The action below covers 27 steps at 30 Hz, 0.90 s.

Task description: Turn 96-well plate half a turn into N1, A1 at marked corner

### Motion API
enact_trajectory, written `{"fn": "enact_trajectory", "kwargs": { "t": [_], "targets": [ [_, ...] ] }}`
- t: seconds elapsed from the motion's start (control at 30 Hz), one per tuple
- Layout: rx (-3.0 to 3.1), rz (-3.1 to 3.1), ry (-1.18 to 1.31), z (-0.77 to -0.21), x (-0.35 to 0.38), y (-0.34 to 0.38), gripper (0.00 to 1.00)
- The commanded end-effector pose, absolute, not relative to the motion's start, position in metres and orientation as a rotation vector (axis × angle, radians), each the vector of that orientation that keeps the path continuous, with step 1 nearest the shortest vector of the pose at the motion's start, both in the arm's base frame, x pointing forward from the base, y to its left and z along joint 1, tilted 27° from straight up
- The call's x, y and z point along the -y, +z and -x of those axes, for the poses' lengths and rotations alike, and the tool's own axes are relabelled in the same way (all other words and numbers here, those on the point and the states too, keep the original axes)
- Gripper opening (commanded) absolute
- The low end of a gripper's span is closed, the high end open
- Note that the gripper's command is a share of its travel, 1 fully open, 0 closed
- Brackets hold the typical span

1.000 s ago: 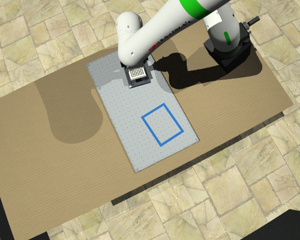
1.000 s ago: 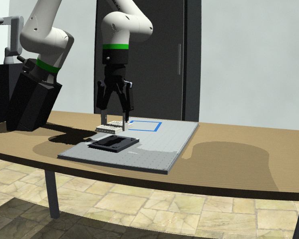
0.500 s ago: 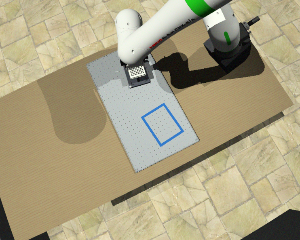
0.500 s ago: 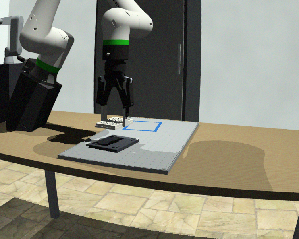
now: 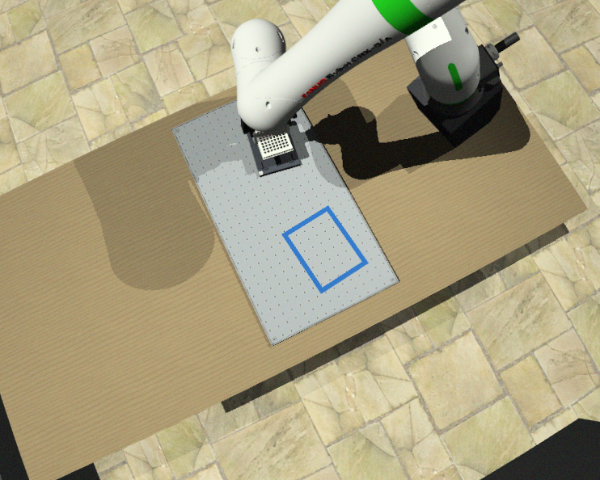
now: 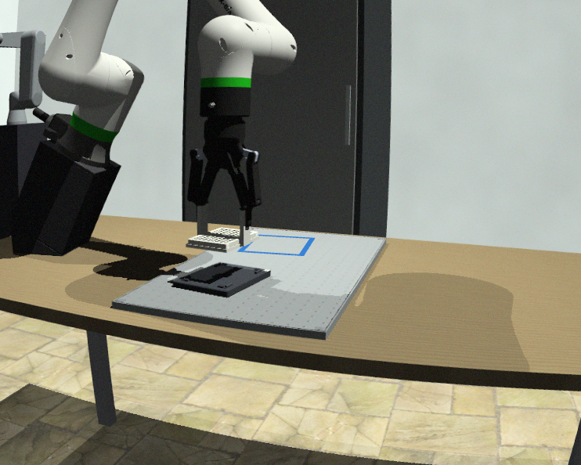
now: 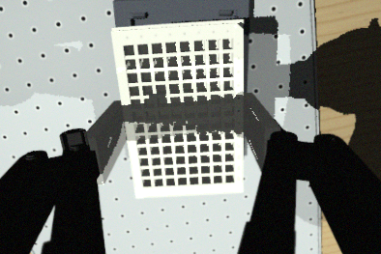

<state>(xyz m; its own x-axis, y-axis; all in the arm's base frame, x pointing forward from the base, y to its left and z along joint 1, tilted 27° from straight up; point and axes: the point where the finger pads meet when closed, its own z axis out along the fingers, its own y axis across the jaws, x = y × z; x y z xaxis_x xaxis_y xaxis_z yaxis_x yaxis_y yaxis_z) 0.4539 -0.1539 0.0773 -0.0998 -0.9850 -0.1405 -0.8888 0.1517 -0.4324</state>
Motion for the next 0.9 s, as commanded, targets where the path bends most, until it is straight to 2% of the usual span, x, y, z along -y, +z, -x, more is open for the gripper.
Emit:
{"fn": "enact_trajectory", "kwargs": {
  "t": [0.0, 0.87],
  "targets": [
    [-1.962, 1.892, -0.363, -0.454, 0.145, 0.078, 0.00],
    [-1.834, 2.035, -0.403, -0.455, 0.068, 0.082, 0.00]
  ]
}}
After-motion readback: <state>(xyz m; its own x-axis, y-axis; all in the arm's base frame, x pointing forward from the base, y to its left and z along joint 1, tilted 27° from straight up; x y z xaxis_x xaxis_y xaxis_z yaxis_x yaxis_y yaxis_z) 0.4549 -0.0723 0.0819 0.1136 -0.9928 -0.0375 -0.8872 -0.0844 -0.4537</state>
